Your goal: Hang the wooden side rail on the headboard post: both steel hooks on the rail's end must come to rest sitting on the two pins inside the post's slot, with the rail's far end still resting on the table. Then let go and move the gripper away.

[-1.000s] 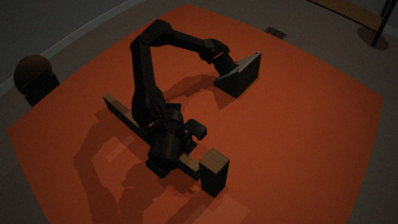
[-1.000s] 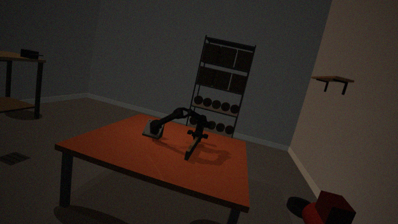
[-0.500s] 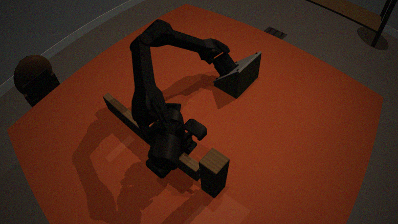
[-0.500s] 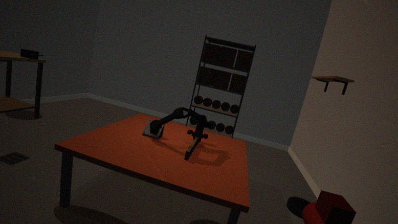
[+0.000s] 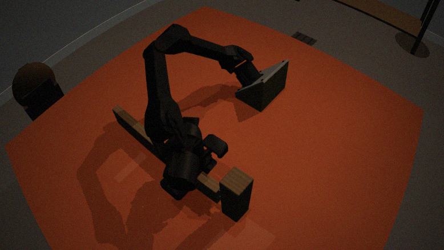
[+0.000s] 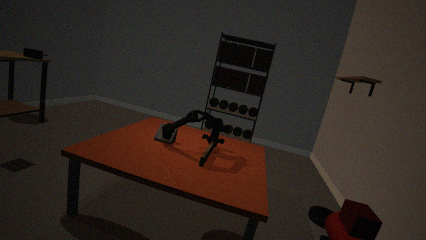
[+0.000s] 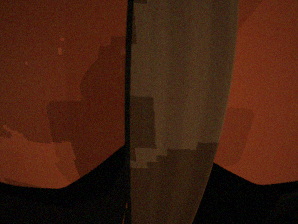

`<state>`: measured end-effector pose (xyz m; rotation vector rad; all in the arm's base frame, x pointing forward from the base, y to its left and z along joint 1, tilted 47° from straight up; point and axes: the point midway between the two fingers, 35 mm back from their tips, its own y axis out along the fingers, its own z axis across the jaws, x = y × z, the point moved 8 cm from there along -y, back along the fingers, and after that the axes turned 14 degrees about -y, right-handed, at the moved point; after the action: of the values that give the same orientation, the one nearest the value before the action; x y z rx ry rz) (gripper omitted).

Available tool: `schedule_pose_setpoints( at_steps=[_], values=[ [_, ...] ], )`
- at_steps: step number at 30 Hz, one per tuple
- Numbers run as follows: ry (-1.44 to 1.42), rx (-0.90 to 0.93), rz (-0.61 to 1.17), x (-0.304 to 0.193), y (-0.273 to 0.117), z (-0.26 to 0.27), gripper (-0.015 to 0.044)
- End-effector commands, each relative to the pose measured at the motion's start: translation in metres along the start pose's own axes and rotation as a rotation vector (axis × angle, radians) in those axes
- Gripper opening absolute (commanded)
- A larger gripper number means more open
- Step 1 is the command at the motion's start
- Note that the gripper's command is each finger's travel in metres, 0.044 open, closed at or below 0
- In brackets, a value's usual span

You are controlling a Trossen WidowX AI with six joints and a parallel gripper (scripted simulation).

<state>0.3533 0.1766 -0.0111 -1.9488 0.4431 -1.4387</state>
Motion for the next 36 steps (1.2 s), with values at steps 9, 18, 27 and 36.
schedule_pose_setpoints(
  at_steps=[9, 18, 27, 36],
  values=[
    [0.007, 0.002, 0.002, -0.0008, -0.0037, -0.0002, 0.0],
    [0.007, 0.002, 0.002, -0.0008, -0.0052, -0.0002, 0.0],
    [0.007, 0.002, 0.002, -0.0008, -0.0067, -0.0002, 0.0],
    [0.007, 0.002, 0.002, -0.0008, -0.0083, -0.0002, 0.0]
  ],
)
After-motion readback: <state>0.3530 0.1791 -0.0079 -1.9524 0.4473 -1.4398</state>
